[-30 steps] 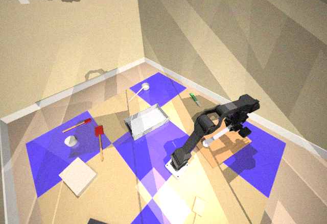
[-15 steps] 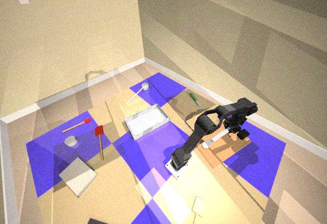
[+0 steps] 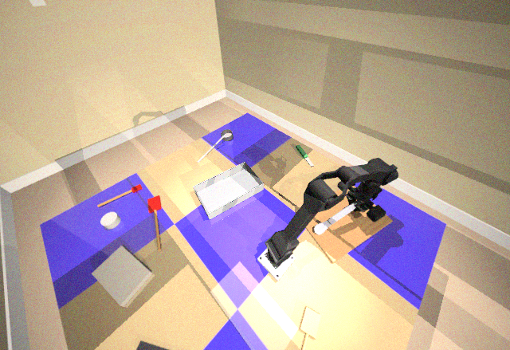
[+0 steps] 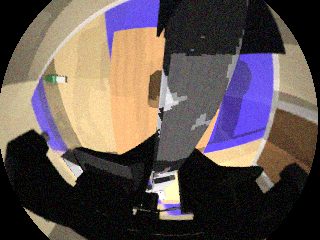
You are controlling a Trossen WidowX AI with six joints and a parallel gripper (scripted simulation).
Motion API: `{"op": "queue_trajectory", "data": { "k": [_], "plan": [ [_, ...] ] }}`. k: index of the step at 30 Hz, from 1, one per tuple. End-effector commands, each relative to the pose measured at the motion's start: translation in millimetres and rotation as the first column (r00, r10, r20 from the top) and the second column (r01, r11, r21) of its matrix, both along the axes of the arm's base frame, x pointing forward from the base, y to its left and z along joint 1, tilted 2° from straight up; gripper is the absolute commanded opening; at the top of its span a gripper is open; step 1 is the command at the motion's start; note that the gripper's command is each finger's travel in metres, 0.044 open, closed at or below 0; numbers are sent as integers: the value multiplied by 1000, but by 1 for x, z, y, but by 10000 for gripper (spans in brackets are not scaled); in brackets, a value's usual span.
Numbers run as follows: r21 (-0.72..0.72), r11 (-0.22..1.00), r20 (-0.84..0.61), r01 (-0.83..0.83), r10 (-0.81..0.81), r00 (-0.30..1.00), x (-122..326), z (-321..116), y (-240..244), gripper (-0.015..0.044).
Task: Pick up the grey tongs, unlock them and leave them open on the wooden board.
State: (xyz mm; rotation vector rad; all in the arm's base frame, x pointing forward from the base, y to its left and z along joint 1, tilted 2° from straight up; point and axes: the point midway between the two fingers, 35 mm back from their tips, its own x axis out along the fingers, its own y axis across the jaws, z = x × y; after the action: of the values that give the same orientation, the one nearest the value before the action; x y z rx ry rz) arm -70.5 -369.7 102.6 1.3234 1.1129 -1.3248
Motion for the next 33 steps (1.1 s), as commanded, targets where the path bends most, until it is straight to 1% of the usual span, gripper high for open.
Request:
{"op": "queue_trajectory", "data": {
  "k": [1, 25, 32, 33],
  "plan": [
    [7, 1000, -5, -6, 6, 1000, 0, -10, 2, -150],
    [8, 1000, -5, -6, 6, 1000, 1, -48, 7, -150],
    [8, 1000, -5, -6, 6, 1000, 1, -49, 7, -150],
    [2, 1000, 0, -1, 1, 1000, 1, -47, 6, -124]
  ]
}}
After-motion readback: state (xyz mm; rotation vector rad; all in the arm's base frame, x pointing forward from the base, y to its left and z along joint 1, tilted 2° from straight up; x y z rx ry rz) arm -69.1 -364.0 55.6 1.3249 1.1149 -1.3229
